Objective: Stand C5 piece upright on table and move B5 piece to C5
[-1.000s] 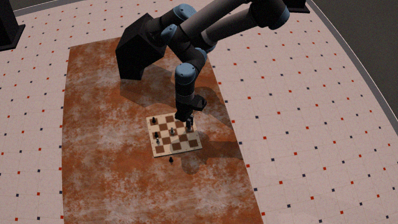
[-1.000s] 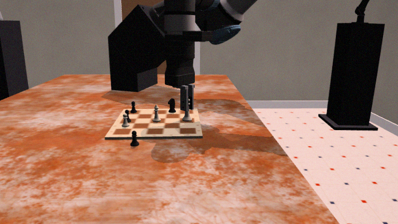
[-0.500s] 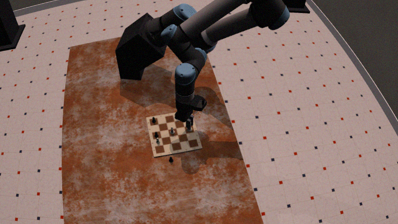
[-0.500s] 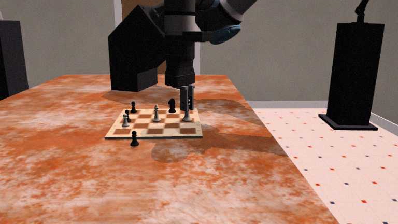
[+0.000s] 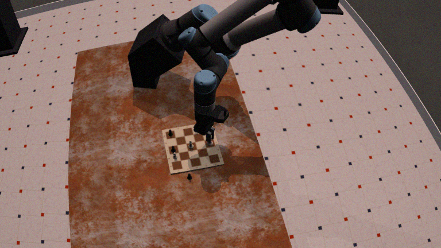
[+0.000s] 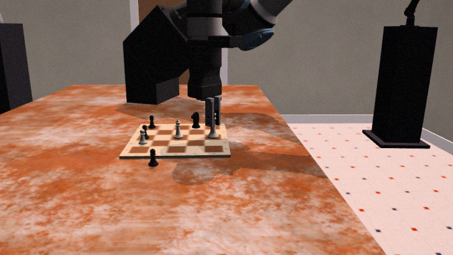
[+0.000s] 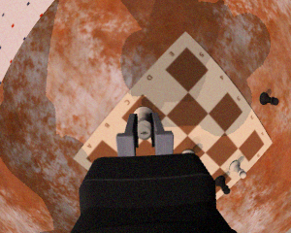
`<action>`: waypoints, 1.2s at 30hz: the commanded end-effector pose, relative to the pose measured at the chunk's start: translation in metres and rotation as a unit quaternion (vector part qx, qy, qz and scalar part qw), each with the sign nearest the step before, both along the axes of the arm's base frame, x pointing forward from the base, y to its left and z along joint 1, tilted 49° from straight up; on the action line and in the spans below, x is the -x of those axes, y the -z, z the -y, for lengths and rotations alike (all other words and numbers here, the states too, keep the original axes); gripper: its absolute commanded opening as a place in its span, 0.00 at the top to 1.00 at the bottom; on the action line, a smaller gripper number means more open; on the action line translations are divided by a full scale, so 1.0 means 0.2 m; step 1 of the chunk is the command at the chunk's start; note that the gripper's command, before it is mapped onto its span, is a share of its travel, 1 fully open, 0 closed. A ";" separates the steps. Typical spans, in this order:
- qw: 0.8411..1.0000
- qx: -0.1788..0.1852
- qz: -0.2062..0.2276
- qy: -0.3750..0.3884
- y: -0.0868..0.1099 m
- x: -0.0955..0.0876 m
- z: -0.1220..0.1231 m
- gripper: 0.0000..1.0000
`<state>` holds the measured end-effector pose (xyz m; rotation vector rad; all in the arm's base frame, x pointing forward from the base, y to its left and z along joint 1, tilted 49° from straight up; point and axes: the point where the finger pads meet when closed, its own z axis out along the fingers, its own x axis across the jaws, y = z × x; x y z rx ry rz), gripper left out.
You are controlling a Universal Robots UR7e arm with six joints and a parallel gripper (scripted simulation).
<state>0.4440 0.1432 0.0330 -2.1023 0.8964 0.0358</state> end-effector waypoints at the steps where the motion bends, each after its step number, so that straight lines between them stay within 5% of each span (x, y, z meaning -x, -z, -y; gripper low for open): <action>1: 1.000 0.000 0.000 0.000 0.00 0.00 0.00 1.00; 9: 1.000 0.000 0.000 0.000 0.00 0.00 0.00 1.00; 10: 1.000 0.000 0.000 0.000 0.00 0.00 0.00 0.84; 12: 1.000 0.000 0.000 0.000 0.00 0.00 0.00 0.84; 13: 1.000 0.000 0.000 0.000 0.00 0.00 0.00 0.68; 15: 1.000 0.000 0.000 0.000 0.00 0.00 0.00 0.68; 16: 1.000 0.000 0.000 0.000 0.00 0.00 0.00 0.52; 18: 1.000 0.000 0.000 0.000 0.00 0.00 0.00 0.52; 19: 1.000 0.000 0.000 0.000 0.00 0.00 0.00 0.37; 23: 1.000 0.000 0.000 0.000 0.00 0.00 0.00 0.37; 24: 1.000 0.000 0.000 0.000 0.00 0.00 0.00 0.21; 36: 1.000 0.000 0.000 0.000 0.00 0.00 0.00 0.21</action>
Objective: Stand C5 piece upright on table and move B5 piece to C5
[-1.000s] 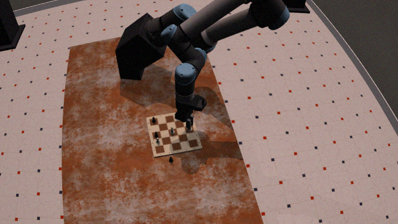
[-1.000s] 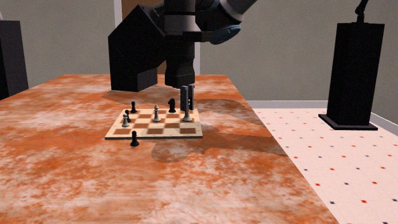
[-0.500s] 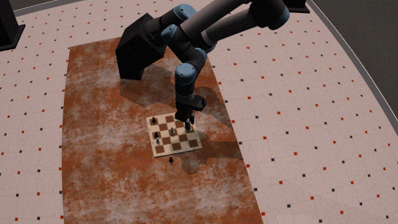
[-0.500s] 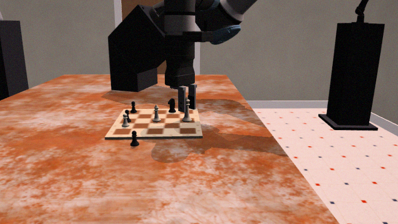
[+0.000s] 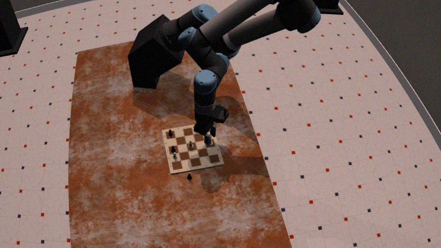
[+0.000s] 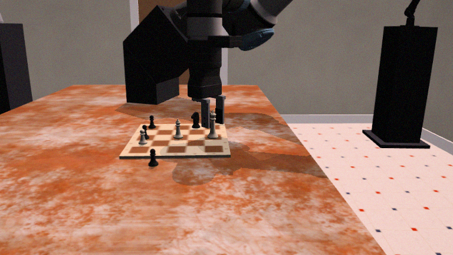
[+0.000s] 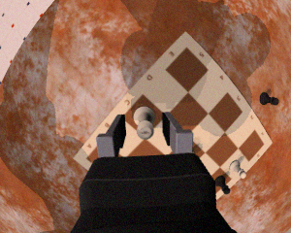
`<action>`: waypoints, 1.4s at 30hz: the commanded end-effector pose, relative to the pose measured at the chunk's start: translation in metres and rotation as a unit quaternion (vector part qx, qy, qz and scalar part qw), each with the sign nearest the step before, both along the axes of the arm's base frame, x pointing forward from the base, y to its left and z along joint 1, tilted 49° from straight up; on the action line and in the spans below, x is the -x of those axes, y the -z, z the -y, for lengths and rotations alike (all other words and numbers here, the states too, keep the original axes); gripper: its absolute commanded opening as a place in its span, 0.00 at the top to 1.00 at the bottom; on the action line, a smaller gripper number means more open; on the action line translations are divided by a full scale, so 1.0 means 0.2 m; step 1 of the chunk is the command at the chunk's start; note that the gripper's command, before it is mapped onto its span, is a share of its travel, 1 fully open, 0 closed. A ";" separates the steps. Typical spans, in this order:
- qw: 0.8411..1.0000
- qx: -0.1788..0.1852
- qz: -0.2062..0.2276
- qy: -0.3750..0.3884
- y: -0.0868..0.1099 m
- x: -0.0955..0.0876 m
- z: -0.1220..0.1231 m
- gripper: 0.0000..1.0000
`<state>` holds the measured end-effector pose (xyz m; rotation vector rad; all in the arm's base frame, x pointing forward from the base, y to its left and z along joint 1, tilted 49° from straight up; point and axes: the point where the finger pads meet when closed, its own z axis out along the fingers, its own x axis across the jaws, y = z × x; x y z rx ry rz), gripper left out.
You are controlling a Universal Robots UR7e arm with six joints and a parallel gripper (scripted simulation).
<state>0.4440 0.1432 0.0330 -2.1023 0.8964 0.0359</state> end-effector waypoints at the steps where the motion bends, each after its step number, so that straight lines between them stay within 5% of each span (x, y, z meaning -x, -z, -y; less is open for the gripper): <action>1: 1.000 0.000 0.000 0.000 0.00 0.00 0.00 0.21; 42: 1.000 0.000 0.000 0.000 -0.29 0.12 0.31 0.21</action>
